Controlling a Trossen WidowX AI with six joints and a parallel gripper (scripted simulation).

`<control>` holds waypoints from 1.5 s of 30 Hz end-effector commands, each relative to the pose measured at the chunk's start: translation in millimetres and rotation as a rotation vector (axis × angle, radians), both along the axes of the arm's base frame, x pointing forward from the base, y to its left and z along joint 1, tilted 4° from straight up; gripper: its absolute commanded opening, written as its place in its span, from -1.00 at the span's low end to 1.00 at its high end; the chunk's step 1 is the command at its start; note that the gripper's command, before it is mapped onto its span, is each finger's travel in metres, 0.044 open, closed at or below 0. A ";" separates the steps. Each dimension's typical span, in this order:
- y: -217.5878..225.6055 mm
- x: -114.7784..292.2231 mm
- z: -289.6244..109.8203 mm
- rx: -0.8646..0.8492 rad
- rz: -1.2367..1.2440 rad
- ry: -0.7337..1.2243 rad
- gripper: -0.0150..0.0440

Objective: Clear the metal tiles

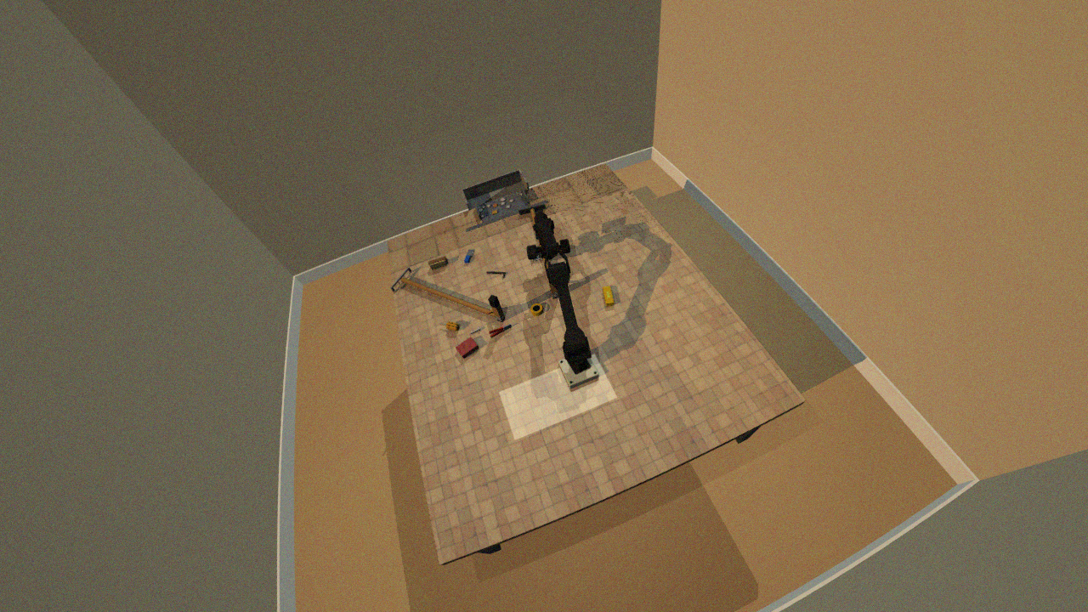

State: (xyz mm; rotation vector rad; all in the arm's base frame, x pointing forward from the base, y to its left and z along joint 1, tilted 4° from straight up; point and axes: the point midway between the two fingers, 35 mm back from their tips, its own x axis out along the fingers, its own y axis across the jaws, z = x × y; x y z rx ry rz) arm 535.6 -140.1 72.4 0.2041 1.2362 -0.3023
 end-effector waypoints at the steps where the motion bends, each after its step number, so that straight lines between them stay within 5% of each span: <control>1: -0.4 -1.5 9.1 -0.002 0.000 -0.009 -0.49; 14: 2.7 -10.0 56.1 -0.015 0.002 -0.058 -0.49; 45: 2.6 -10.0 53.6 -0.014 0.000 -0.055 -0.49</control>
